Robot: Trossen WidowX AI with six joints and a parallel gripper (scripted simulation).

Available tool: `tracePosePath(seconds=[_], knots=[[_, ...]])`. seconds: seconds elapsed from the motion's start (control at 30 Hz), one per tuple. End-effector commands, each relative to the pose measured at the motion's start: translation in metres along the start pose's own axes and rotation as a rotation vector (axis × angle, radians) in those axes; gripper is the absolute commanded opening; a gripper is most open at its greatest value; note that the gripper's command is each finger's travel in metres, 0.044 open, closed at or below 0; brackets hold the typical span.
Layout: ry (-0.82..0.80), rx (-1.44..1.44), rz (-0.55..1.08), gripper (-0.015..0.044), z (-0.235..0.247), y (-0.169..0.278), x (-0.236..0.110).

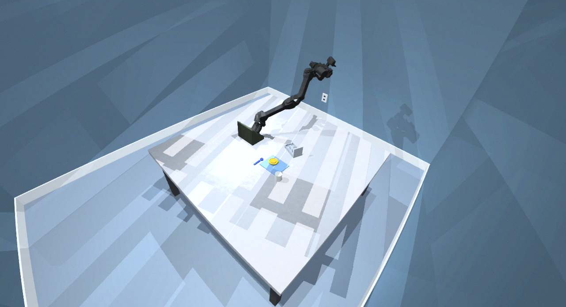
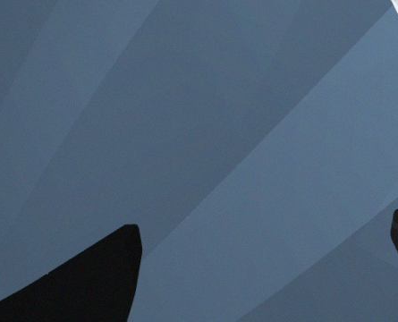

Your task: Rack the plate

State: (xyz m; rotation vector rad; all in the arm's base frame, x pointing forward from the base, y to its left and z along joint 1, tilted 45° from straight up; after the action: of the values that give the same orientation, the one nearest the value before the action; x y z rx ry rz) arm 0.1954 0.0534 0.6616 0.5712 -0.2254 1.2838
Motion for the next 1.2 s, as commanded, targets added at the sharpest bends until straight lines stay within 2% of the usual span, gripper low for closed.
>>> tracePosePath(seconds=[0.0,0.27,0.7,1.17], knots=[[-0.001,-0.002,-0.001,0.0400,0.000,0.000,0.000],[-0.071,-0.178,-0.049,0.0400,0.014,0.023,-0.016],[-0.191,-0.571,-0.130,0.0400,0.026,0.086,-0.037],[-0.227,-0.983,-0.198,0.0400,0.009,0.147,-0.034]])
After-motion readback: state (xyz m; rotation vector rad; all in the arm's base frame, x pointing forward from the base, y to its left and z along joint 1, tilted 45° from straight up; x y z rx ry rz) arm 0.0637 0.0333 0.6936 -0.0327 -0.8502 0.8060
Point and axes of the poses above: the point midway between the two fingers, 35 mm back from their tips, its own x axis out along the fingers, its own z axis across the jaws, y = z × x, the point moved 6 cm from there along -x, back along the fingers, and after that the axes turned 13 degrees about -x, right-handed, at the moved point
